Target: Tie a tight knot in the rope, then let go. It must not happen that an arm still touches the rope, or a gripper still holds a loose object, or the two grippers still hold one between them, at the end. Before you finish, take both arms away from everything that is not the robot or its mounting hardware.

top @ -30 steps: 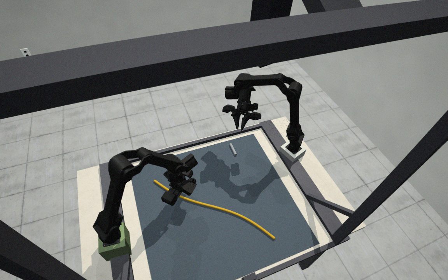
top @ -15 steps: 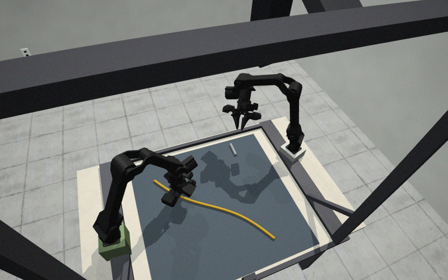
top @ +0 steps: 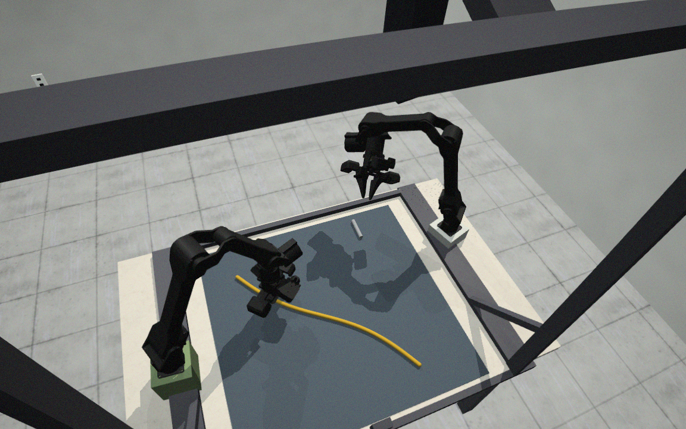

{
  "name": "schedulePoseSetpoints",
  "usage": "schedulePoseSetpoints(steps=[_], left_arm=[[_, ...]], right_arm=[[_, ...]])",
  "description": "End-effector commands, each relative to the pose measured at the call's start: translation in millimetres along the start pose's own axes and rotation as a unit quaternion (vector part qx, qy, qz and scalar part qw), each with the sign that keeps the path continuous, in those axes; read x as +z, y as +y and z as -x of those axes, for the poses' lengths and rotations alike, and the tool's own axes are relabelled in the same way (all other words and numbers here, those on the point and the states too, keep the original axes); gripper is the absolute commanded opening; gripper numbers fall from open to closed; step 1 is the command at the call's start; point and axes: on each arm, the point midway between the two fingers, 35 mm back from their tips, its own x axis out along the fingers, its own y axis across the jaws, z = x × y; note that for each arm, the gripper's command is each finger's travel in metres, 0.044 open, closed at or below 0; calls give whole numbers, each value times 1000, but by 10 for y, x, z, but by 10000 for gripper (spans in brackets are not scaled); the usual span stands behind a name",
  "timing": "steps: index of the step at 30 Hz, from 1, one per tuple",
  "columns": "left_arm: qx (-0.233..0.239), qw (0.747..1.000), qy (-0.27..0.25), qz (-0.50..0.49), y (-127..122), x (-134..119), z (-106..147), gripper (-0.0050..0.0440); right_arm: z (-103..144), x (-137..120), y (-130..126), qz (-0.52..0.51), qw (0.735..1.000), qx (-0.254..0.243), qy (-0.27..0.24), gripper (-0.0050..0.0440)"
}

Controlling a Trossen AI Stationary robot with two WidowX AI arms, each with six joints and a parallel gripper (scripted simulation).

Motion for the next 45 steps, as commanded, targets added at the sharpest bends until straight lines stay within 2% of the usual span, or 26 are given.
schedulePoseSetpoints(steps=[1, 34, 38, 45], left_arm=[[7, 1000, -5, -1, 34, 17, 43, 45], [7, 1000, -5, -1, 31, 19, 63, 45], [7, 1000, -5, -1, 7, 35, 63, 45], [7, 1000, -5, -1, -187, 157, 59, 45]], right_arm=[[33, 49, -26, 10, 1000, -5, 4, 100], [33, 49, -26, 10, 1000, -5, 4, 100], [33, 49, -26, 10, 1000, -5, 4, 100], [33, 49, -26, 10, 1000, -5, 4, 100]])
